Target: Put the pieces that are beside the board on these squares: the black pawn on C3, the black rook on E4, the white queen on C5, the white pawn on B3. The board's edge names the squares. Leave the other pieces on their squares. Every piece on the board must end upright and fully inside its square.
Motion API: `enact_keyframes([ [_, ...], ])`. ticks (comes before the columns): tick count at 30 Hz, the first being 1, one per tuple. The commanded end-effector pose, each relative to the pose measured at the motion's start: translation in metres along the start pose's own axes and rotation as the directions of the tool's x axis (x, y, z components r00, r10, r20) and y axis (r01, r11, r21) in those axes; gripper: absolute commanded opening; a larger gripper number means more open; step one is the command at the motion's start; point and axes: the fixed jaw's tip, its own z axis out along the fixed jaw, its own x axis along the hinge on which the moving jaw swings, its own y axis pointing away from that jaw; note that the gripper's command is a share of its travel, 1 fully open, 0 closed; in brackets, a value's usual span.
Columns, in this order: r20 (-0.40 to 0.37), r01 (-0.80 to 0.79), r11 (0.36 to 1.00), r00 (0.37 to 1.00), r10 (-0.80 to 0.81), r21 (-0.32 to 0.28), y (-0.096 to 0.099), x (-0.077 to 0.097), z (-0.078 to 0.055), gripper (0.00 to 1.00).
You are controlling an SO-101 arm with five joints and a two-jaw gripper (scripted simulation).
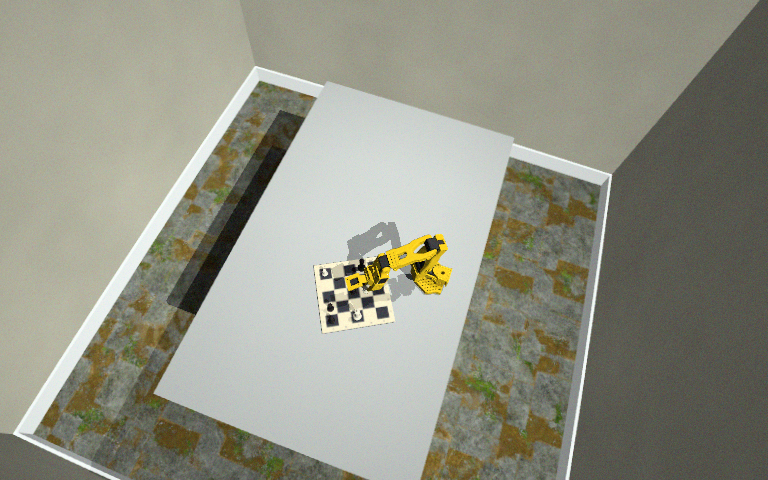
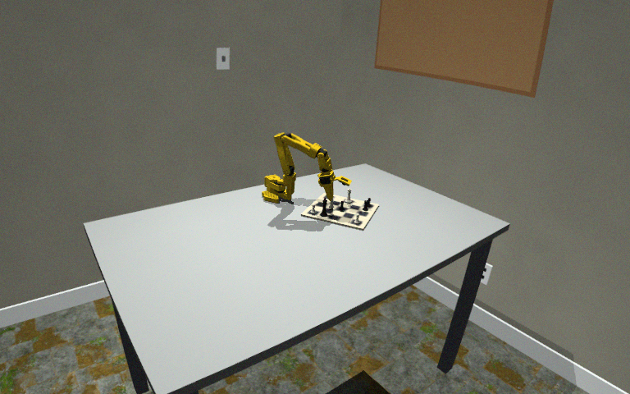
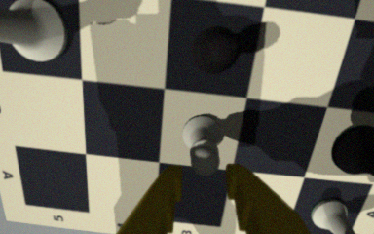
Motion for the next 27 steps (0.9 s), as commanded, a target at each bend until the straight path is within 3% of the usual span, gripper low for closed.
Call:
enact_keyframes([
  [1,0.01,-0.002,1.0,1.0,0.002,-0.003,0.001,-0.004,-0.013,0.09],
  [10,0.01,-0.002,1.0,1.0,0.002,-0.003,0.001,-0.01,-0.034,0.09],
  [27,0.01,-0.002,1.0,1.0,0.002,-0.003,0.001,-0.013,-0.047,0.09],
])
